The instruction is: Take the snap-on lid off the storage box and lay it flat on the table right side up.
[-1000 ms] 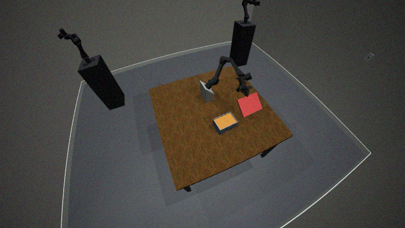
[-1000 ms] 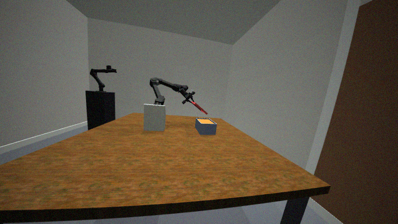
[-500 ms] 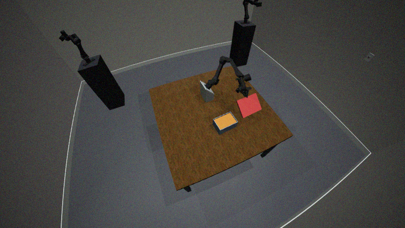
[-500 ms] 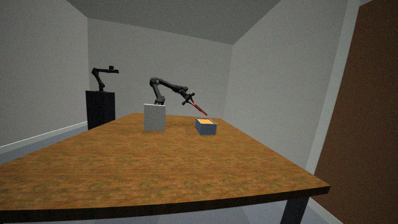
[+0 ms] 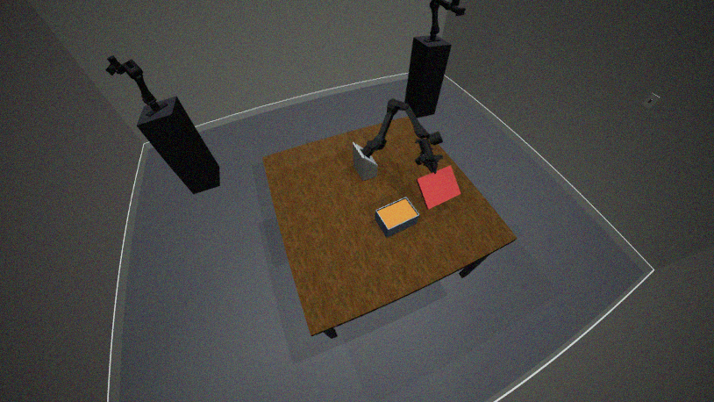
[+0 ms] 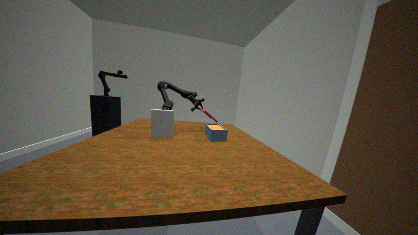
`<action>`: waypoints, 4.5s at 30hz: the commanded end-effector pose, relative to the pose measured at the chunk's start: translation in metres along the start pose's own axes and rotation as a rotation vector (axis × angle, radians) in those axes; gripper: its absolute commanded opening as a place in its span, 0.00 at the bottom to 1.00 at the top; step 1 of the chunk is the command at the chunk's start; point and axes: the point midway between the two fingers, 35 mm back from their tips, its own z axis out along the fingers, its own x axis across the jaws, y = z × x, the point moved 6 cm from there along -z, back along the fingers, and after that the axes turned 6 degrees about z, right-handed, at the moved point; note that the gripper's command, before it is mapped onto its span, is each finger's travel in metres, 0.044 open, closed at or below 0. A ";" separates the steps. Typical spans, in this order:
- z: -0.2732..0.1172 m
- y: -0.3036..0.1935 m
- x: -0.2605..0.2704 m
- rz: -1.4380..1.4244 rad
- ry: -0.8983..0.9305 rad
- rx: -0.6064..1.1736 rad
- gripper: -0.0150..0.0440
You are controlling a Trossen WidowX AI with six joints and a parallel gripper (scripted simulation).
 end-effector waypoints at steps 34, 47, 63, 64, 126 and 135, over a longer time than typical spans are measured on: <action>0.019 0.003 -0.021 0.006 0.012 -0.002 0.25; 0.025 0.004 -0.028 0.007 0.012 -0.002 0.25; 0.034 0.005 -0.038 0.007 0.012 -0.001 0.25; 0.034 0.005 -0.039 0.007 0.012 -0.001 0.25; 0.066 0.009 -0.076 0.010 0.011 0.000 0.25; 0.071 0.009 -0.081 0.010 0.011 0.000 0.25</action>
